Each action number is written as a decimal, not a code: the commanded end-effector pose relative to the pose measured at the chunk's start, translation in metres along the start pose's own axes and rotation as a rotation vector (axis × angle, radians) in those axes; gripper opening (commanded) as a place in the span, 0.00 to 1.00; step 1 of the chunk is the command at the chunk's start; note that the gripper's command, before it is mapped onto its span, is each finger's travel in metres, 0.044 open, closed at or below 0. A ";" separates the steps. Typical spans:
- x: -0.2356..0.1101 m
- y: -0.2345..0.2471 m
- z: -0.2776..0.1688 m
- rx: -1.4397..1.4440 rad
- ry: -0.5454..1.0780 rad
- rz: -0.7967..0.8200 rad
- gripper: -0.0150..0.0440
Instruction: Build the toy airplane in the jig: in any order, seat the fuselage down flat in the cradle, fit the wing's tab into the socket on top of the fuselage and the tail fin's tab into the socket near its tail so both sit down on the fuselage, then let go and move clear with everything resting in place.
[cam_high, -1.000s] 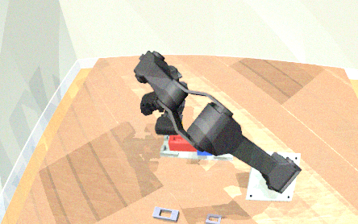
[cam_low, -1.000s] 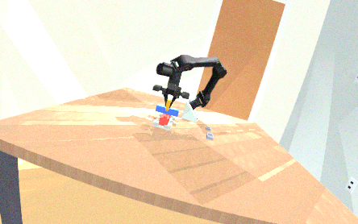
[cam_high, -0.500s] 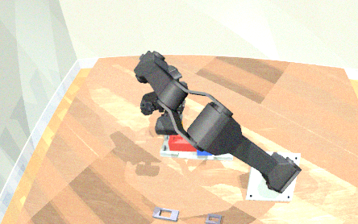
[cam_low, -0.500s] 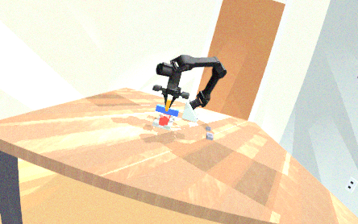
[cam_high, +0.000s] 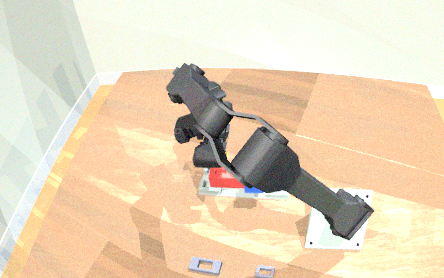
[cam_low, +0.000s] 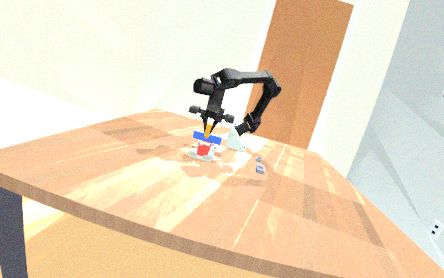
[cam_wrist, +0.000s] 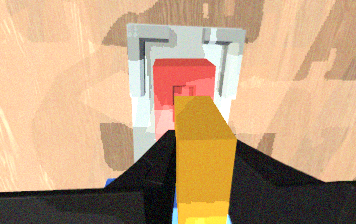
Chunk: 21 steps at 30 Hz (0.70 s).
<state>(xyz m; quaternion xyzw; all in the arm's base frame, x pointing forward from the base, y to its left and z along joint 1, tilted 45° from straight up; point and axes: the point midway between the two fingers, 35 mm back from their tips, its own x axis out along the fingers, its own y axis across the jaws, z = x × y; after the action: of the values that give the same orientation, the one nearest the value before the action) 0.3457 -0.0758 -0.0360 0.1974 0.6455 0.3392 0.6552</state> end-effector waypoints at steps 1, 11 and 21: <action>0.006 -0.001 -0.001 -0.001 0.005 -0.002 0.37; 0.022 -0.001 -0.001 -0.001 0.004 -0.001 0.37; 0.037 0.000 -0.001 -0.001 0.004 0.000 0.37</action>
<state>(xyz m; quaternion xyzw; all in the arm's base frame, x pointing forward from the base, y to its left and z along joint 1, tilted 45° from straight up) 0.3428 -0.0538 -0.0601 0.1919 0.6473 0.3404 0.6544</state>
